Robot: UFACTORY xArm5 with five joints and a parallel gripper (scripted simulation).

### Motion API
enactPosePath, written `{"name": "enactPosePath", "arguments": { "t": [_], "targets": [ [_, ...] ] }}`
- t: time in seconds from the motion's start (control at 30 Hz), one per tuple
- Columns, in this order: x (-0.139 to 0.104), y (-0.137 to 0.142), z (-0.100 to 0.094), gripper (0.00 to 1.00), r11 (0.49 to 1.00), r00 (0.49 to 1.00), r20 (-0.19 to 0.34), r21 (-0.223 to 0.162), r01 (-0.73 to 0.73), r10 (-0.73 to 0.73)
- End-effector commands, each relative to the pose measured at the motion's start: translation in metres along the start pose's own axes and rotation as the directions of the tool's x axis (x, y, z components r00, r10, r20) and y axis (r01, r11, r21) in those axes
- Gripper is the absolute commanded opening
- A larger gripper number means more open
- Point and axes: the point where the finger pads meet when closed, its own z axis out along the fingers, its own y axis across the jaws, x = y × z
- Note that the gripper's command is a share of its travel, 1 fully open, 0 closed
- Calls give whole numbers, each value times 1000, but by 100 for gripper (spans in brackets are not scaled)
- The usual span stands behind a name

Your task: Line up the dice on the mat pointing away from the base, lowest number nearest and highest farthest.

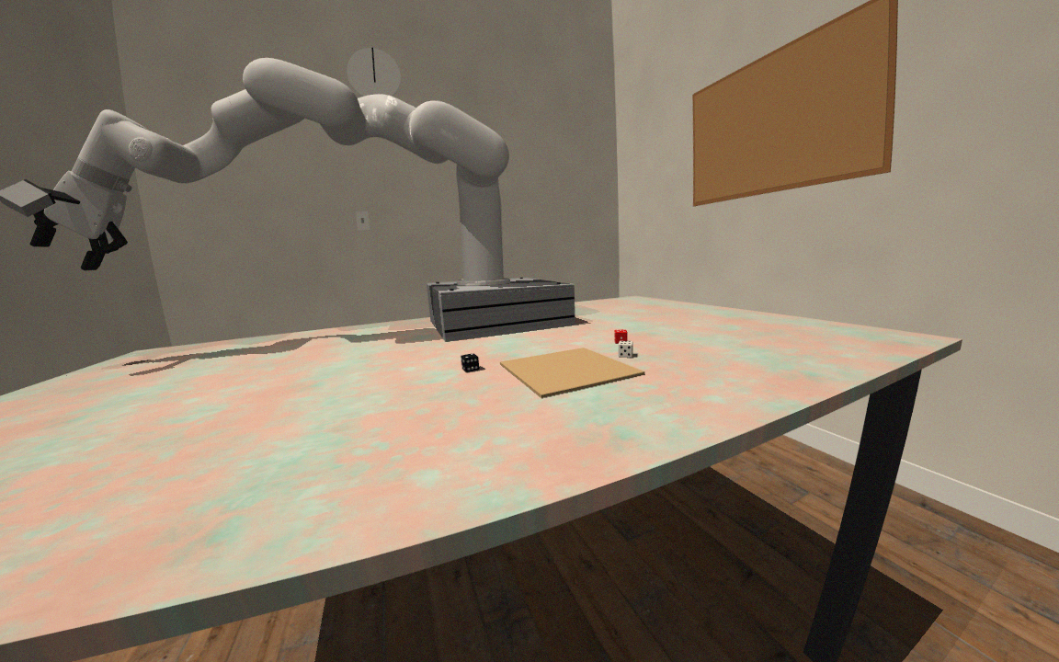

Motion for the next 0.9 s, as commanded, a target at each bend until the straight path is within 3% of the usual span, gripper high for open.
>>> {"name": "enactPosePath", "arguments": {
  "t": [0.0,0.63,0.73,0.8,0.83,0.87],
  "targets": [
    [0,3,-2,100,1000,1000,0,-6,0,0],
    [5,2,-3,100,1000,1000,-3,-3,-1,1],
    [34,-4,-7,100,1000,1000,-22,12,-4,5],
    [72,-13,-14,100,999,999,-45,34,-8,10],
    [72,-13,-14,100,999,999,-45,34,-8,10],
    [97,-20,-19,100,999,998,-60,49,-10,13]
  ]
}}
